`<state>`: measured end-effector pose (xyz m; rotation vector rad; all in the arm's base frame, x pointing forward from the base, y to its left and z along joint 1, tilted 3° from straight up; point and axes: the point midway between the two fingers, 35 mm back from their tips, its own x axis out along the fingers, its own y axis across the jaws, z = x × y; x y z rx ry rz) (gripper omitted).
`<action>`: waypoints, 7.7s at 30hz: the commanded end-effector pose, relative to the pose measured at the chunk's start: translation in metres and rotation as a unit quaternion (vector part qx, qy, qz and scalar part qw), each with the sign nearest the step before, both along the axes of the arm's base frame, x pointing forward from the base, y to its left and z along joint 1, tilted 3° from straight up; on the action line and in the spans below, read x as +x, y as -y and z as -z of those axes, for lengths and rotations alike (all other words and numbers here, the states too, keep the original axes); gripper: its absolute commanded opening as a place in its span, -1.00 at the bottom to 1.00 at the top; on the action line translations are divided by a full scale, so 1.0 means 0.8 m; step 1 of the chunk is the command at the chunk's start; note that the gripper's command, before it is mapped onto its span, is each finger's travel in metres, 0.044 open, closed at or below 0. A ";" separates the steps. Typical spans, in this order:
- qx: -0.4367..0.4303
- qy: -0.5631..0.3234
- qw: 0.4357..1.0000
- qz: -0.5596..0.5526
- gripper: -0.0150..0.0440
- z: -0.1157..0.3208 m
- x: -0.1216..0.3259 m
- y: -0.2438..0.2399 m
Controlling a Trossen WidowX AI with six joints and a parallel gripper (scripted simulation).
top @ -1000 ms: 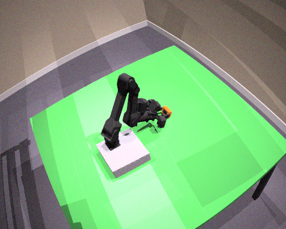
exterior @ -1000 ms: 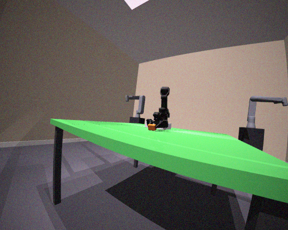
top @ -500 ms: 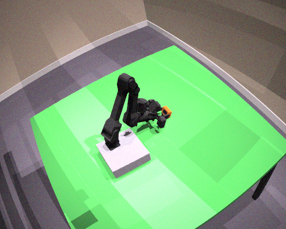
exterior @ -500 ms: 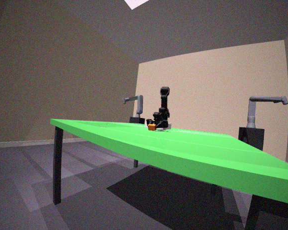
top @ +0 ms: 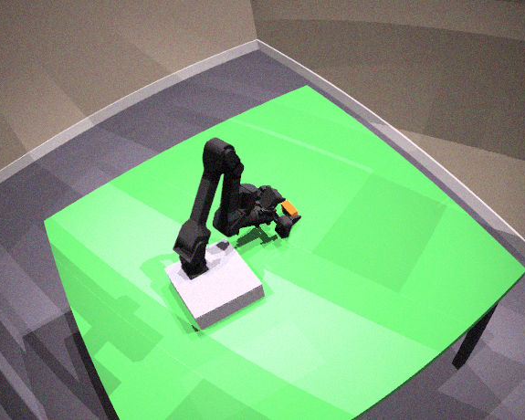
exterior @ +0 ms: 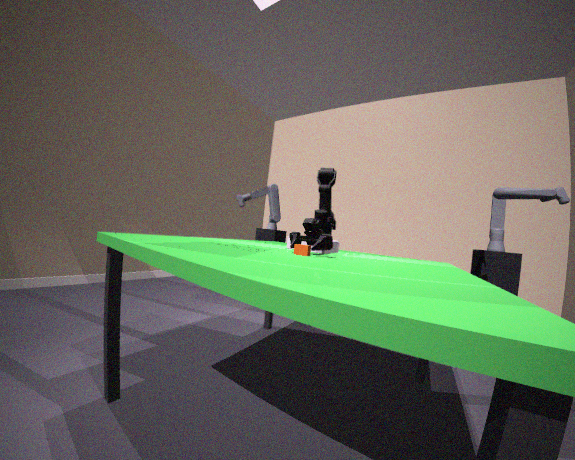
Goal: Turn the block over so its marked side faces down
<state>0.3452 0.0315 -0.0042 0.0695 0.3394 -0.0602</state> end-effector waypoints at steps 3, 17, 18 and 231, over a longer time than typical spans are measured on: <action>-0.003 -0.001 1.000 0.001 1.00 0.001 -0.001 0.001; -0.003 -0.001 1.000 0.001 1.00 0.001 -0.001 0.001; -0.003 -0.001 1.000 0.001 1.00 0.001 -0.001 0.001; -0.004 -0.092 0.996 -0.007 -0.49 0.009 0.038 -0.002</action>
